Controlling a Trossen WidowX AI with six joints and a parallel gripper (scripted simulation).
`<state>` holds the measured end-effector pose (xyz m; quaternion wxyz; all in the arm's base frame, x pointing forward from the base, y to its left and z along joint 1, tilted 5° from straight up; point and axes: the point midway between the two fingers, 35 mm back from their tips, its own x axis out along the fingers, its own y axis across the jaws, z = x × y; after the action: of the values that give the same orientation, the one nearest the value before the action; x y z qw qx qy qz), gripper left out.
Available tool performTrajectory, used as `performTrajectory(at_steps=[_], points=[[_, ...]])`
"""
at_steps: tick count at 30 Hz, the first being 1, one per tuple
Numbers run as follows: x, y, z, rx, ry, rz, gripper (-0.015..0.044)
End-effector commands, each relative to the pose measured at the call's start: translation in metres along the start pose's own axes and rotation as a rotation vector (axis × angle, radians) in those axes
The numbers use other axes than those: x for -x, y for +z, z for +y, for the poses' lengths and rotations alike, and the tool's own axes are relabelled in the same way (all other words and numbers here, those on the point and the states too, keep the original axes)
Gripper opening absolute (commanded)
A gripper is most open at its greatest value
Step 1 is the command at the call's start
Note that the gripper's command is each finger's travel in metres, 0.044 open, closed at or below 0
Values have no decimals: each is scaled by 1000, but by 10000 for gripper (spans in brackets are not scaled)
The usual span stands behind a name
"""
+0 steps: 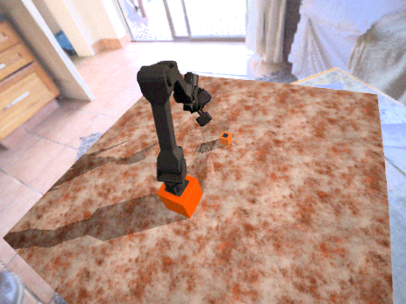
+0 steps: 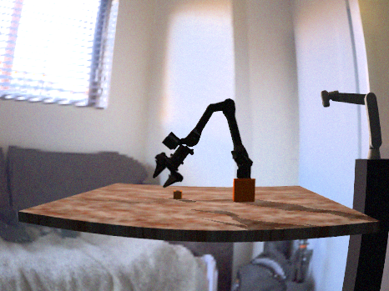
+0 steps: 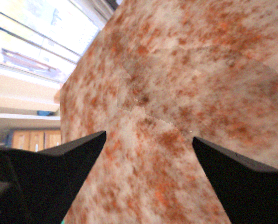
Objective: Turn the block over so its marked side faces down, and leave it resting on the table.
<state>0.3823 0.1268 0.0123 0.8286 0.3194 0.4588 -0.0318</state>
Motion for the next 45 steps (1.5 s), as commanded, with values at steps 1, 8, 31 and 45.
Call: performTrajectory(at_steps=[1, 8, 31, 45], points=[[24, 39, -62, 275, -291, 138, 440], [64, 56, -108, 466, -446, 363, 440], [60, 51, -148, 548, -486, 494, 440], [40, 43, -162, 549, -486, 494, 440]])
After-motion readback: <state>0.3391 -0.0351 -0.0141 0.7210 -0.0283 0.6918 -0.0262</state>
